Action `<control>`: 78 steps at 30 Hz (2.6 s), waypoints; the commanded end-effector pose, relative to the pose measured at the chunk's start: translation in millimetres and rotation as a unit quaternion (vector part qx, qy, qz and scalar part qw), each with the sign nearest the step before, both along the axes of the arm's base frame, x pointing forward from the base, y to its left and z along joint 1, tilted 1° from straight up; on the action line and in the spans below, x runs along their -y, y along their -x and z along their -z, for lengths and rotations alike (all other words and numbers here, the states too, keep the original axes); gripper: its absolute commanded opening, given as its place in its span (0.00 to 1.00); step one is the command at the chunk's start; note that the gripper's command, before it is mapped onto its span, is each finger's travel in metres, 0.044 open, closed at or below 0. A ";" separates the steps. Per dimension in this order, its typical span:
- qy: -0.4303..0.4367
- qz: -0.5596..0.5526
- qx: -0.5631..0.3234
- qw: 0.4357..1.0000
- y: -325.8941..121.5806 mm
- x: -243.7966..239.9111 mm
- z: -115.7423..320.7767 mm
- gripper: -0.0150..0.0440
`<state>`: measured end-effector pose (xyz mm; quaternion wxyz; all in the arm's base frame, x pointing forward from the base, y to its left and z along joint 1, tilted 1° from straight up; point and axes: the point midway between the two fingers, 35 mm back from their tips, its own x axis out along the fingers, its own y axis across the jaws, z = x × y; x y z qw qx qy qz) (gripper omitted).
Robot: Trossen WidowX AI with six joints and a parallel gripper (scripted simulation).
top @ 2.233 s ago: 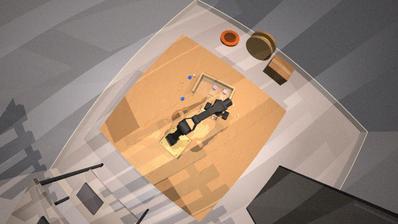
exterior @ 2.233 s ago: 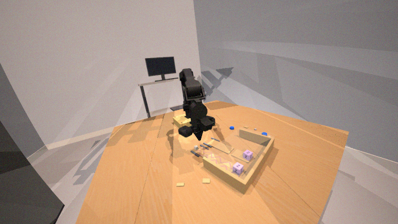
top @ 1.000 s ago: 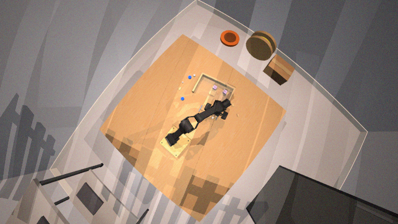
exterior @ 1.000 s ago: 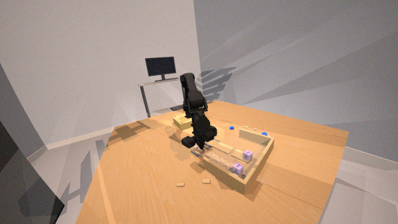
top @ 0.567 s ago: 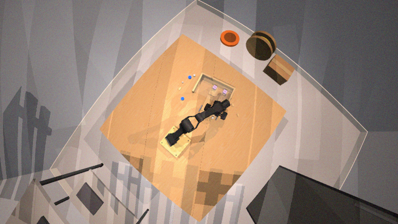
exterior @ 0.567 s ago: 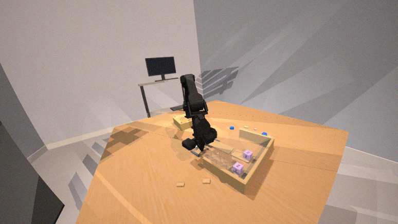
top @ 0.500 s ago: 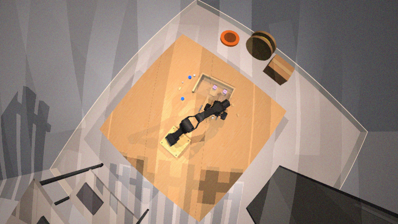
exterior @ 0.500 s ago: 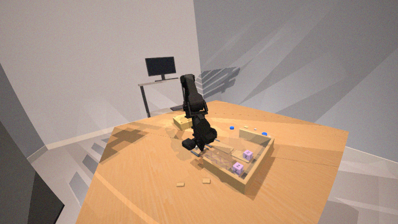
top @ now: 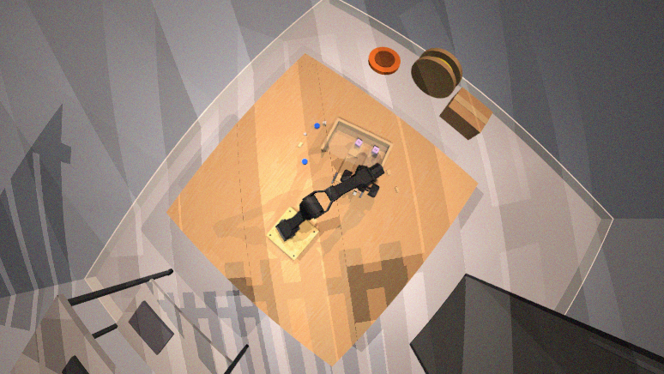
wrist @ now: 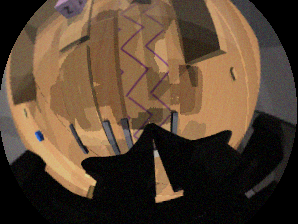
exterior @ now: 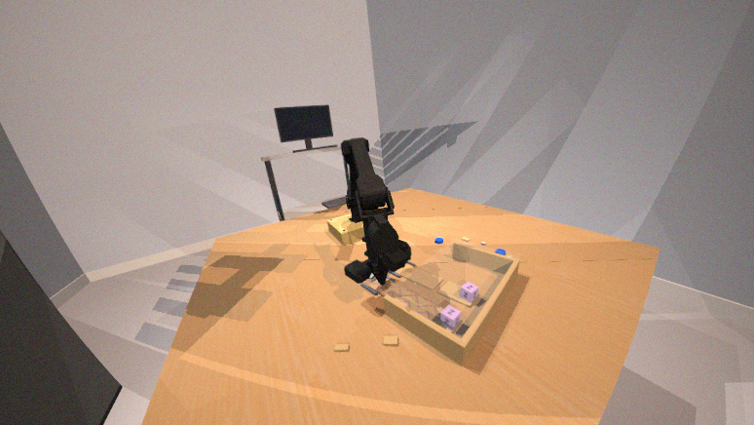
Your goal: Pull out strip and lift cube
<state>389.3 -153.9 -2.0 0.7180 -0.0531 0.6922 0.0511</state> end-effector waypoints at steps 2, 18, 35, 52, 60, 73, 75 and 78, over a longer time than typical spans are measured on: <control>0.001 0.002 -0.001 1.000 0.3 0.2 0.9 0.25; 0.001 0.002 -0.001 1.000 0.0 0.3 2.5 0.25; 0.002 0.002 -0.001 1.000 -0.7 0.6 4.1 0.25; 0.002 0.002 -0.001 1.000 5.3 1.7 5.5 0.25; 0.002 0.002 -0.002 1.000 17.9 3.3 6.6 0.25; 0.002 0.002 -0.002 1.000 37.6 6.1 8.2 0.25; 0.002 0.002 -0.003 1.000 40.5 6.6 8.4 0.25; 0.002 0.002 -0.003 1.000 44.9 7.2 8.8 0.25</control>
